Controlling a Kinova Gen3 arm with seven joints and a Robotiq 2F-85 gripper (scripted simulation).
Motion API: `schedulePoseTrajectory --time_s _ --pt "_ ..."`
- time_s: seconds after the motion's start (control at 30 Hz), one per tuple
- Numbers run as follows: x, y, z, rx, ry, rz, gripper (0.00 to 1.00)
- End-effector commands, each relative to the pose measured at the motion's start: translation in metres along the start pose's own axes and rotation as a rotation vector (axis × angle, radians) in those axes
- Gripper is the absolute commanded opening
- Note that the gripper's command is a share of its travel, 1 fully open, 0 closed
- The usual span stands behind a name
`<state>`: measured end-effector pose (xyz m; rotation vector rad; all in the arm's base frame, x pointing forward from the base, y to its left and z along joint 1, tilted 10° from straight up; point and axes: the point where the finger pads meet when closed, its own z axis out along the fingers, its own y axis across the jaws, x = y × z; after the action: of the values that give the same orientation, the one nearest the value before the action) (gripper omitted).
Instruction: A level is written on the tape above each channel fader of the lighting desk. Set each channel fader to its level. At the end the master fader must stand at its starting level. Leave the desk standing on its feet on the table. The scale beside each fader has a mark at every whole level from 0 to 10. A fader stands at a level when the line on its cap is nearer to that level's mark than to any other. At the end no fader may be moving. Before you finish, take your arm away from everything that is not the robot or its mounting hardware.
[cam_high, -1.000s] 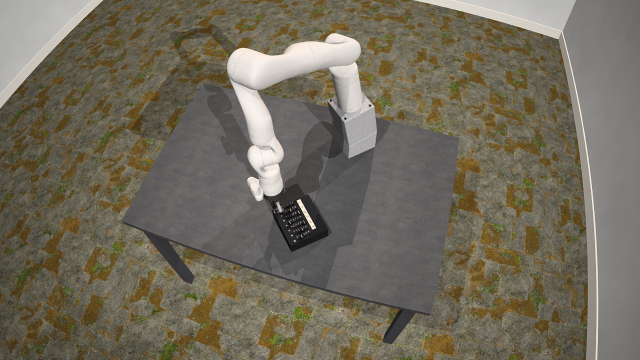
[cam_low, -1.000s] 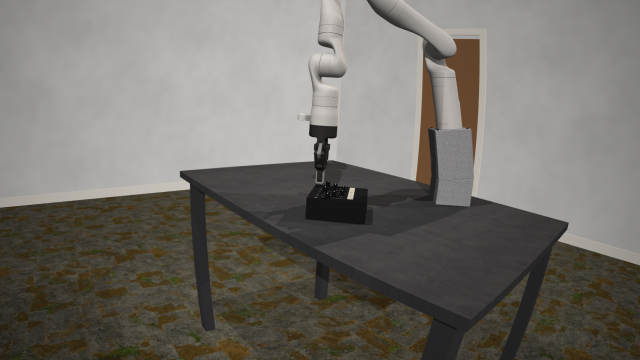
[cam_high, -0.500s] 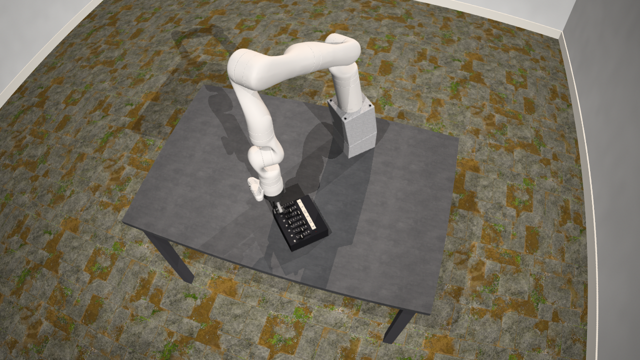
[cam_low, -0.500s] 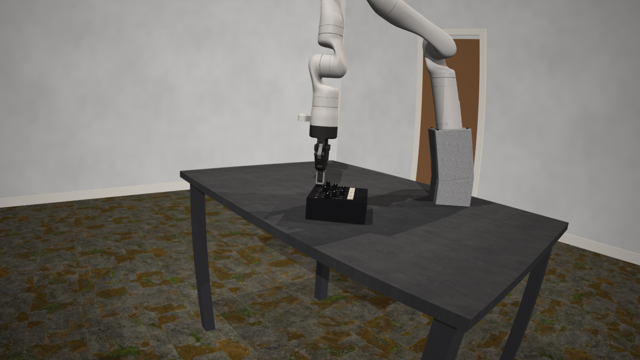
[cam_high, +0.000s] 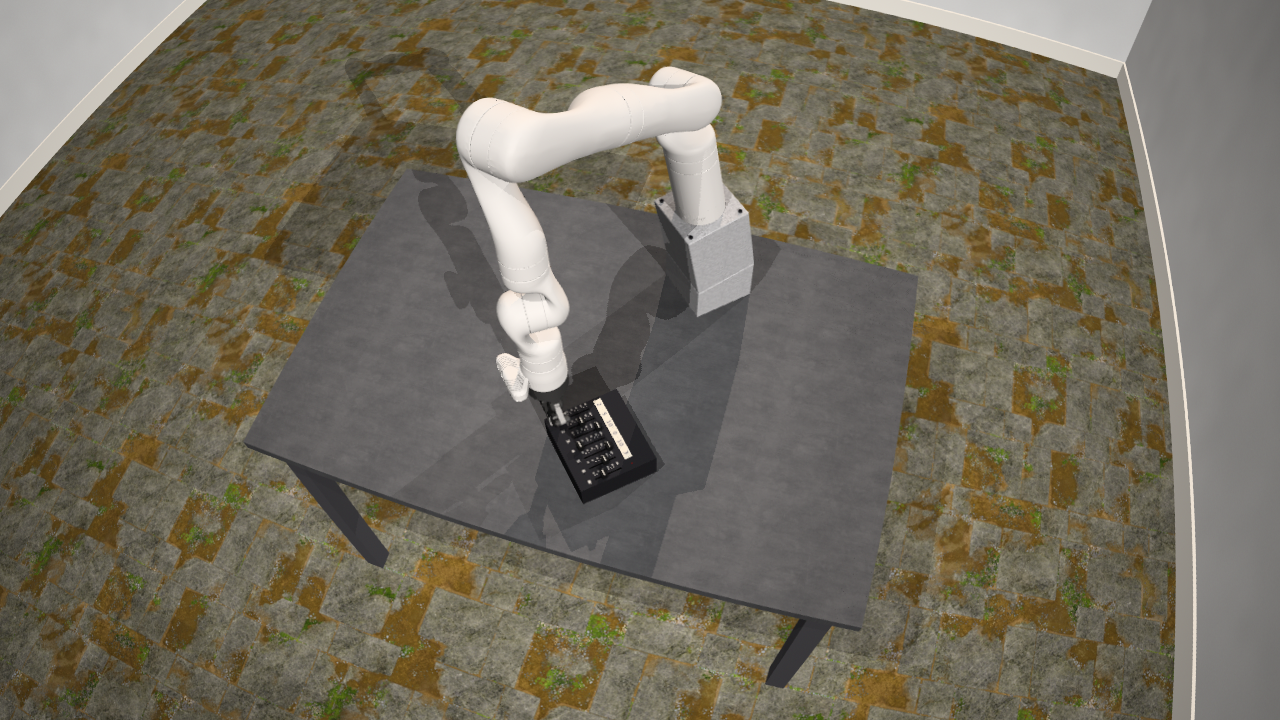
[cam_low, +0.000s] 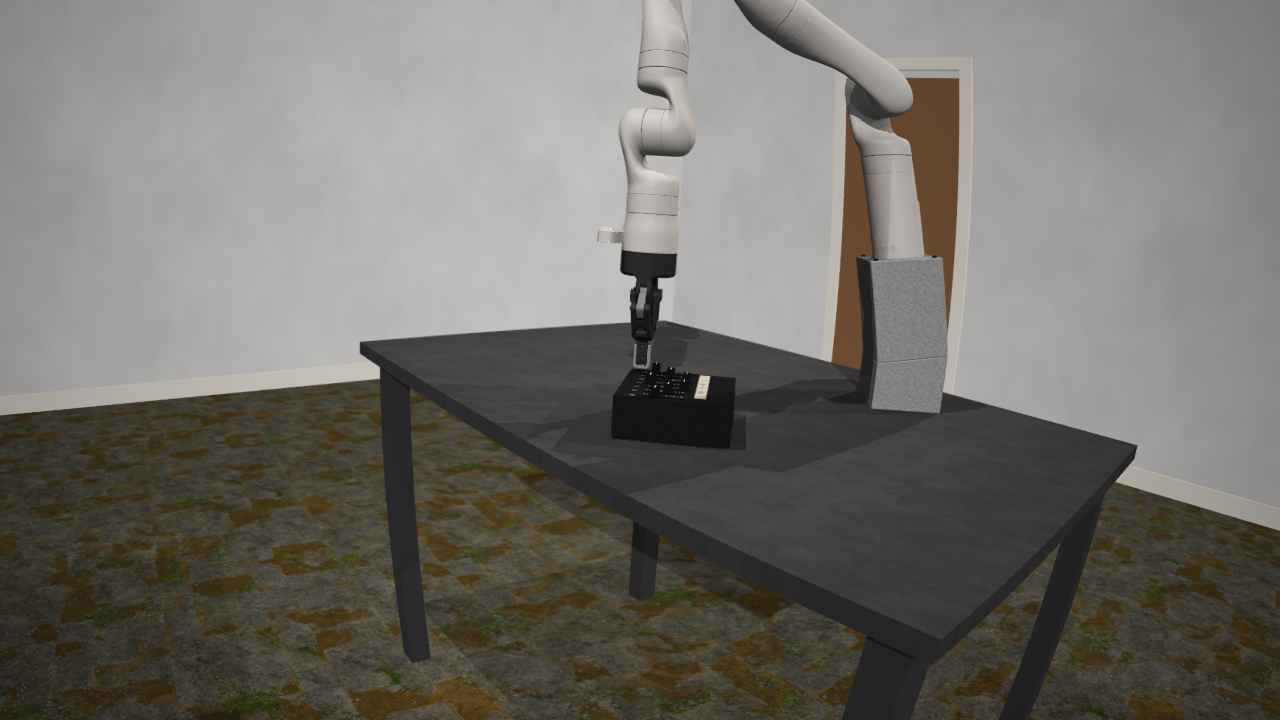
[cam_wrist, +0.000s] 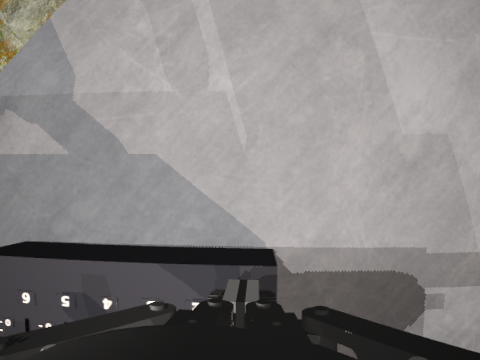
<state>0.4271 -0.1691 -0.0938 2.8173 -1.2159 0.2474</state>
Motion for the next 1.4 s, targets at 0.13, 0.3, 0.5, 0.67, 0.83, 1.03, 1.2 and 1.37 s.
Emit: schedulePoseTrajectory --time_s 0.13,0.3,0.5,0.67,0.83,1.03,1.2,1.37 --pt "-0.004 -0.001 -0.001 0.0 0.001 -0.003 0.0" --pt "-0.007 -0.001 -0.001 0.0 0.001 -0.003 0.0" --pt "-0.009 -0.001 -0.001 0.0 0.001 -0.003 0.0" --pt "-0.011 -0.001 -0.001 0.0 0.001 -0.003 0.0" --pt "-0.012 -0.001 -0.001 0.0 0.001 -0.003 0.0" --pt "-0.012 -0.001 -0.001 0.0 0.001 -0.003 0.0" --pt "-0.012 -0.001 -0.001 0.0 0.001 -0.003 0.0" --pt "-0.012 -0.001 -0.001 0.0 0.001 -0.003 0.0"
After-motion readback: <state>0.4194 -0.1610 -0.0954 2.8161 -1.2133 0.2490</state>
